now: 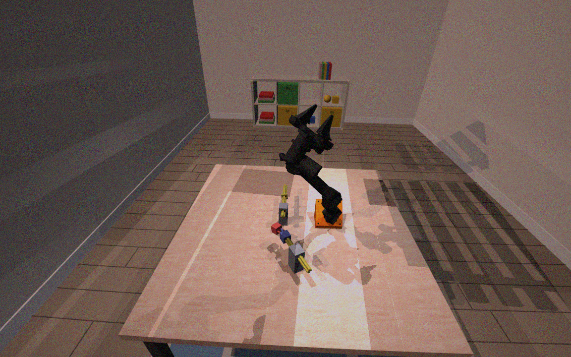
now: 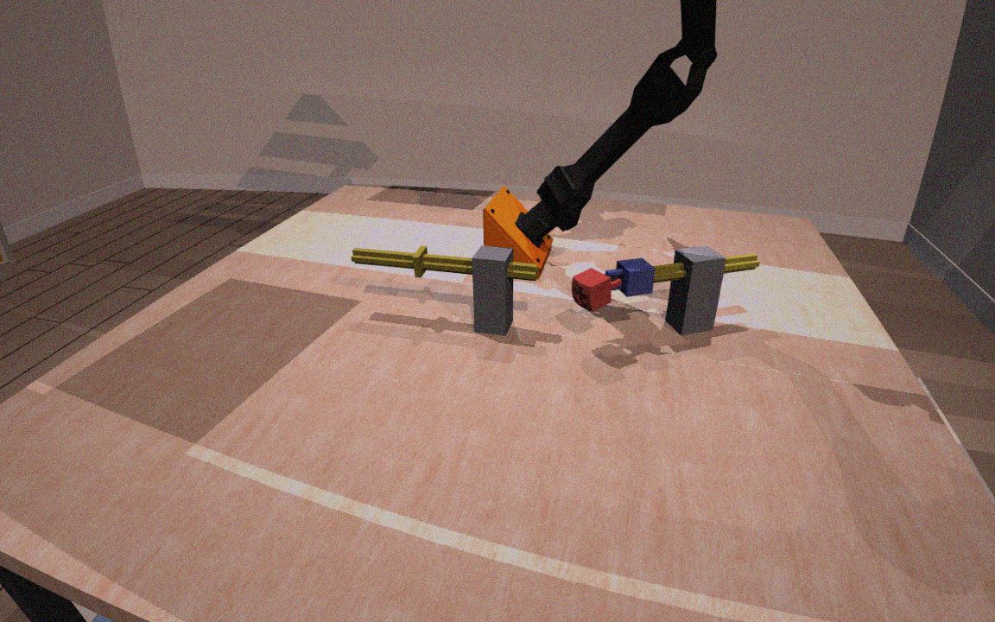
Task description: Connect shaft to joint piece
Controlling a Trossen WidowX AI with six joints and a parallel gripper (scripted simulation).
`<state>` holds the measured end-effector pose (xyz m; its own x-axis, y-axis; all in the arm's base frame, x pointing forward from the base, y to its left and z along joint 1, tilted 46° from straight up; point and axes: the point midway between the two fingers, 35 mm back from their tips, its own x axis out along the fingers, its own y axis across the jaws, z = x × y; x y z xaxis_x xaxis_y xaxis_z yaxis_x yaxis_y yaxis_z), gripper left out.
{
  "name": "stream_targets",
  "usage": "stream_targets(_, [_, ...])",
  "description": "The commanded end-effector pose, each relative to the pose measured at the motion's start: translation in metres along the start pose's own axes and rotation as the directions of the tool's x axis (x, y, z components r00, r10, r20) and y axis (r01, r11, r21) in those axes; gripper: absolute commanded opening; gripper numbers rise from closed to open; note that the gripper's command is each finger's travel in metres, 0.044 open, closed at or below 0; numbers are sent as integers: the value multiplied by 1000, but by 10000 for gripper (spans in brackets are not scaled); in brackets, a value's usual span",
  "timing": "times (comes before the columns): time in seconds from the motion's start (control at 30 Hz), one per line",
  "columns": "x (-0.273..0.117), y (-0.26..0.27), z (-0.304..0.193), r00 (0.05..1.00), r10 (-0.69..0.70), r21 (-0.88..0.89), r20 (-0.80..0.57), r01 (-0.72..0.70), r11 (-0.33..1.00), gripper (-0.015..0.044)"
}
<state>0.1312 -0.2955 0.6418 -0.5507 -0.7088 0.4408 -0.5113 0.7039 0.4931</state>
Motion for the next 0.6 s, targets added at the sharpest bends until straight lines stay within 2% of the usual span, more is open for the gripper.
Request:
stream_targets(0.0, [0, 0, 0, 1000, 0, 0, 0, 0, 1000, 426])
stream_targets(0.1, [-1, -2, -2, 1000, -3, -20, -11, 3, 1000, 440])
stream_targets(0.57, [-18, -53, -41, 965, -117, -412, -235, 10, 911, 440])
